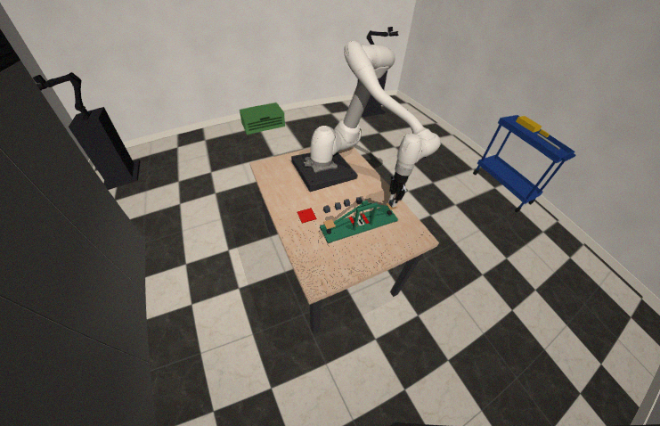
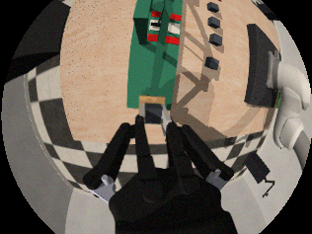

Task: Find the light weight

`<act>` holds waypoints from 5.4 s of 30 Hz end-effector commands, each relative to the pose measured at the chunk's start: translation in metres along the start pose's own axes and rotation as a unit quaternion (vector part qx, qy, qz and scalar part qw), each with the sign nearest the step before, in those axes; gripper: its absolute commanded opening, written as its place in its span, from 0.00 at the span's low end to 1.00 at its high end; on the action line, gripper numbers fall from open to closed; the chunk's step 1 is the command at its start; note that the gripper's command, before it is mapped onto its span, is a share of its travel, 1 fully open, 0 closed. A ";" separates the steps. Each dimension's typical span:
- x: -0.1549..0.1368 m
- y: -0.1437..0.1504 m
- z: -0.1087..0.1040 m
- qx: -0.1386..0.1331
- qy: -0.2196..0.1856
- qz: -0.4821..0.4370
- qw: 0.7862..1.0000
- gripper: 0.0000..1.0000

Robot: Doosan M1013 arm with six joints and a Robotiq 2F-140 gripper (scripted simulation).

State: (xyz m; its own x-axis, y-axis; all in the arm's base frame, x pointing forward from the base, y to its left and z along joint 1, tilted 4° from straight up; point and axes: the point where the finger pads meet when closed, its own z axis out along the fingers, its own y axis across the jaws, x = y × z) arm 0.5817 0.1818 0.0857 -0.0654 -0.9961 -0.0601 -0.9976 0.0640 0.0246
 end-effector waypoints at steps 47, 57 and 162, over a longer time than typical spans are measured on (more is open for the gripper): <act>0.005 -0.002 0.002 0.000 -0.001 0.003 1.000 0.24; 0.005 -0.002 0.003 0.000 -0.001 0.003 1.000 0.24; 0.031 -0.002 0.047 0.000 -0.001 0.003 1.000 0.24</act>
State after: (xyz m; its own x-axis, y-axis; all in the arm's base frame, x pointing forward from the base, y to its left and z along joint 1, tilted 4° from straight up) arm 0.5818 0.1558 0.0395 -0.0649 -0.9963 -0.0569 -0.9977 0.0637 0.0227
